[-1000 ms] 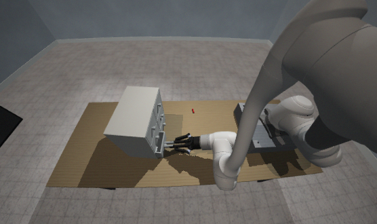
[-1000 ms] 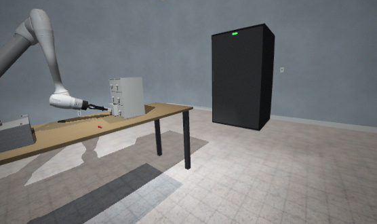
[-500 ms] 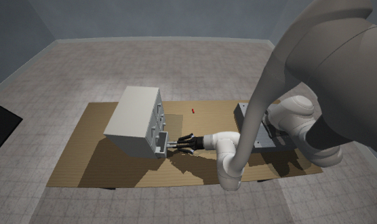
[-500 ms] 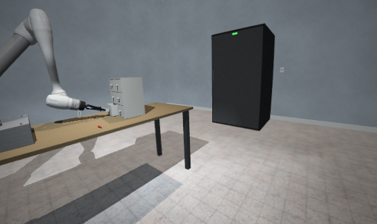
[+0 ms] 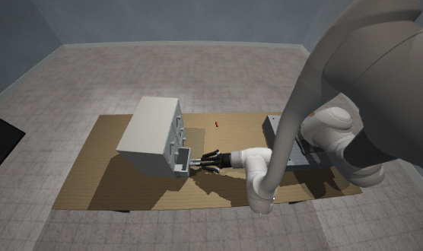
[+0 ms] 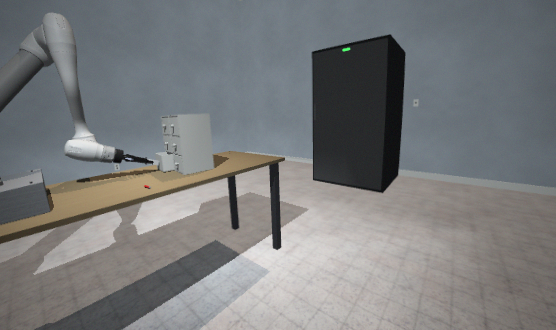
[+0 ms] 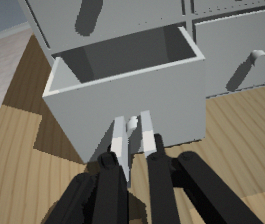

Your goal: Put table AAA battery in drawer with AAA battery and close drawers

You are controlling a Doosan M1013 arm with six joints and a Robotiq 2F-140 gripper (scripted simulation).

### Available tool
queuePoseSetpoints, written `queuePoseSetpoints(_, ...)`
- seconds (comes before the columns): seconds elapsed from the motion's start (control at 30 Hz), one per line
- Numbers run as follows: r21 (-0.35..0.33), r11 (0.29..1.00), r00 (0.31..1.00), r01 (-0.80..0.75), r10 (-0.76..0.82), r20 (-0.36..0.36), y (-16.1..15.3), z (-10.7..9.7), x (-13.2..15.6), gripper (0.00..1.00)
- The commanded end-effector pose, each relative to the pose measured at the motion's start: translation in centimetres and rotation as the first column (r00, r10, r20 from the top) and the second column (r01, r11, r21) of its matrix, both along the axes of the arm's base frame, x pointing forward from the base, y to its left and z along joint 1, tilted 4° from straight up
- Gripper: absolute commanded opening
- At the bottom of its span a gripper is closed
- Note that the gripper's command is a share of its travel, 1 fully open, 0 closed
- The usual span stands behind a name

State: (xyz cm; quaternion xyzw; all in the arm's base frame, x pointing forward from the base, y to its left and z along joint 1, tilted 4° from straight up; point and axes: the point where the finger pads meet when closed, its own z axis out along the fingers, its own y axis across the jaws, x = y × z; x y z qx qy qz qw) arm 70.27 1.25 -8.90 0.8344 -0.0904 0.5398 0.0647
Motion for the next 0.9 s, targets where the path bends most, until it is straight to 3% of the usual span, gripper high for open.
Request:
queuePoseSetpoints(0.0, 0.000, 1.000, 1.000, 0.000, 0.000, 0.000, 0.03, 0.02, -0.13, 0.08)
queuePoseSetpoints(0.87, 0.000, 1.000, 1.000, 0.000, 0.000, 0.000, 0.09, 0.04, -0.39, 0.08)
